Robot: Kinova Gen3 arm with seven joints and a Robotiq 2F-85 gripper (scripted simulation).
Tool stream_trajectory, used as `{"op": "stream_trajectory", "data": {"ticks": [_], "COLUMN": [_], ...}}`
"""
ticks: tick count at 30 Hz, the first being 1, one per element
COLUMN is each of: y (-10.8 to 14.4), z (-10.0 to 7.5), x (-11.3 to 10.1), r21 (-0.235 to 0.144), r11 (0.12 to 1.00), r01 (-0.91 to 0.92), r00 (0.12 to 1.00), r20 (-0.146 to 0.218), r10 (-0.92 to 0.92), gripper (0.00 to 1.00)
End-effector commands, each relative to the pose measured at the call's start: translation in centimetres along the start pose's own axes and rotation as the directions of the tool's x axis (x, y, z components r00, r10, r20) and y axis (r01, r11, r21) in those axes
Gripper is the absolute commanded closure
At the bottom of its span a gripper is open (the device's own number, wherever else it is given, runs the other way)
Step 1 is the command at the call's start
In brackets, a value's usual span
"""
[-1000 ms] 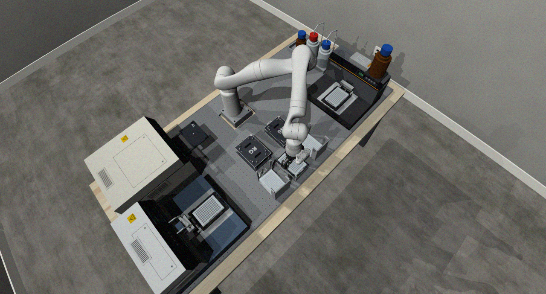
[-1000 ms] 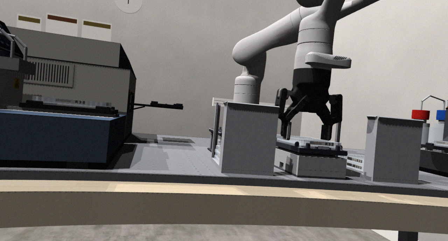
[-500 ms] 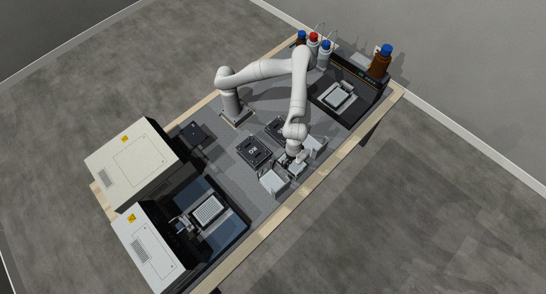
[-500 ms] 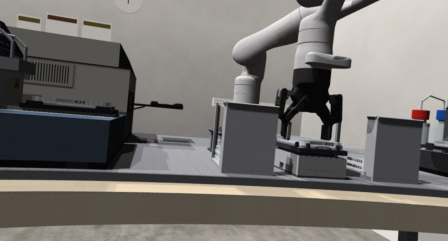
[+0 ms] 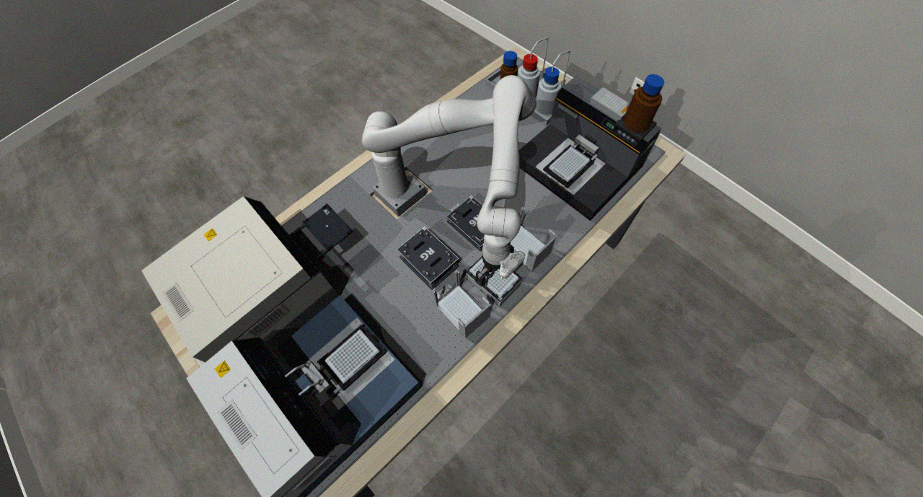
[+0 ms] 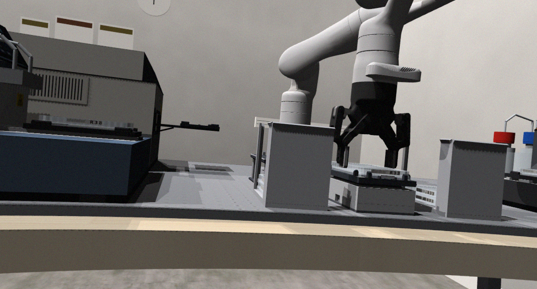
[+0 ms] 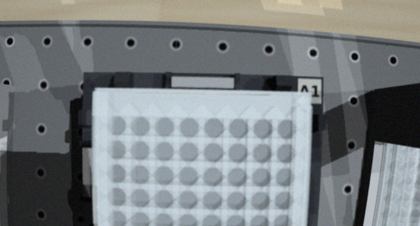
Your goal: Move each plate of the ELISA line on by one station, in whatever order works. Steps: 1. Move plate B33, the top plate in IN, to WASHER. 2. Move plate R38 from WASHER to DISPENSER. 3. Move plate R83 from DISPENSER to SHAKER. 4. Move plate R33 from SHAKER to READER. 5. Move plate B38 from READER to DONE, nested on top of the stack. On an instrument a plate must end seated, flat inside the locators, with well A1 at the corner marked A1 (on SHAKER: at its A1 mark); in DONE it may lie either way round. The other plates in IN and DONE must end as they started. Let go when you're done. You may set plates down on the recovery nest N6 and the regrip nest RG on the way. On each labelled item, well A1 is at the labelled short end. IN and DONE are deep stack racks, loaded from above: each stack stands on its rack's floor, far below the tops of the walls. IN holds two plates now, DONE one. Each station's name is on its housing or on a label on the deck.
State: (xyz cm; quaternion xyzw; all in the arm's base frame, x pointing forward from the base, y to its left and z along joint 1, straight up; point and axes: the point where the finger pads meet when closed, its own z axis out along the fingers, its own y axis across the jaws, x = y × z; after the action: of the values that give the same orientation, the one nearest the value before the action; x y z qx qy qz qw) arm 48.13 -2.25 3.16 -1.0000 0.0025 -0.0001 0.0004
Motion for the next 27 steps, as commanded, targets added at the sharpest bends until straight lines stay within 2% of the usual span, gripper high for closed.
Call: {"op": "stream_trajectory", "data": {"ticks": [1,27], "y": [0.0,0.0], "z": [-0.08,-0.54], "x": [0.05,0.04], "r21": [0.0,0.0], "r11": [1.0,1.0], "r01": [0.0,0.0], "r00": [1.0,1.0], "r20": [-0.002,-0.002], "r10": [0.0,0.0], "gripper": [0.06,0.06]}}
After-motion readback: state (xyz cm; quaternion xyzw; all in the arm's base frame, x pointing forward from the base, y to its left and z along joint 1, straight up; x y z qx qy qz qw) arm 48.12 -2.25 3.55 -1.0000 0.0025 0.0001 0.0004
